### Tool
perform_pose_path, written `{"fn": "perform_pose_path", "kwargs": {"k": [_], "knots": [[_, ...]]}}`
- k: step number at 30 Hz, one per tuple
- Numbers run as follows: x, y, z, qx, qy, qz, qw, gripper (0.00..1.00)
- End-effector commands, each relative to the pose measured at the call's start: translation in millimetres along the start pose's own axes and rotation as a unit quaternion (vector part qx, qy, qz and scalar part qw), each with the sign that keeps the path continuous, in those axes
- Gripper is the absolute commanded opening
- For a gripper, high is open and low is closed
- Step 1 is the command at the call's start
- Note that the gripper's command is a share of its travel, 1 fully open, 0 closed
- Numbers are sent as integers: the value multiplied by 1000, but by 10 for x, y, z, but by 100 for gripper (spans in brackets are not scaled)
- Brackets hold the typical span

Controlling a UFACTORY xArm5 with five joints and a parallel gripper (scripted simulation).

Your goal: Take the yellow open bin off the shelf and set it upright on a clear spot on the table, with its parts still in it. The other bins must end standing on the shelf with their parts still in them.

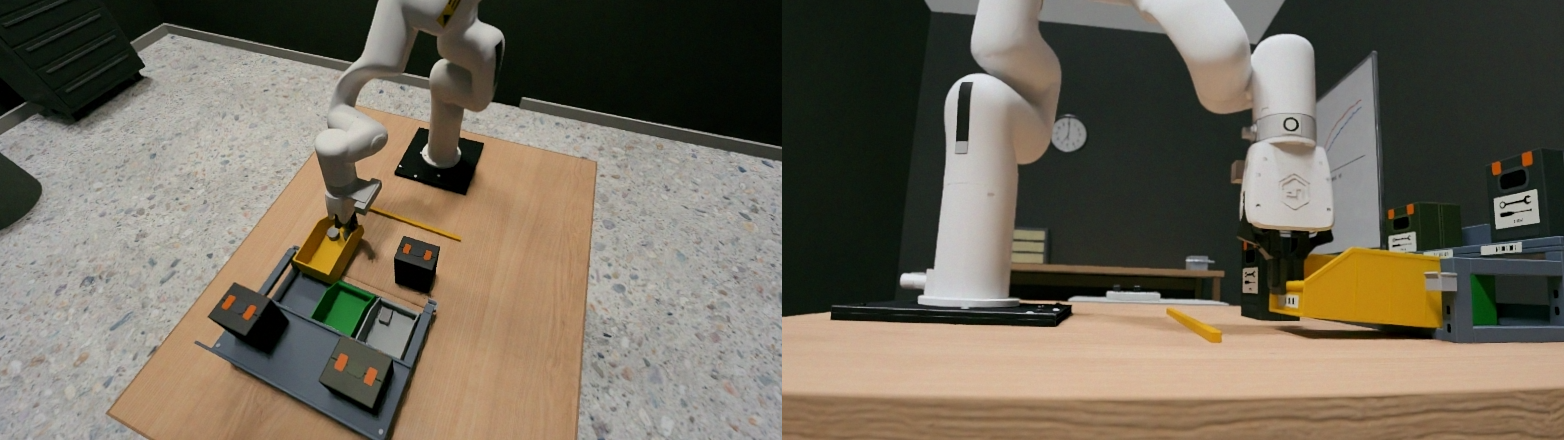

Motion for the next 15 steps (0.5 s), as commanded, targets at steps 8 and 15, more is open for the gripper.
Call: {"fn": "perform_pose_path", "kwargs": {"k": [8,15], "knots": [[10,-25,-7,0,2,-2,1000,0],[-4,-24,-7,0,1,-2,1000,0]]}}
Point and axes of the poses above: the point where the finger pads meet when closed, its own x axis back along the fingers, its own y axis across the jaws, z = x × y, the point moved 1 cm from there along x, back along the fingers, and after that the axes turned 6 degrees about -x, right-handed, at the moved point
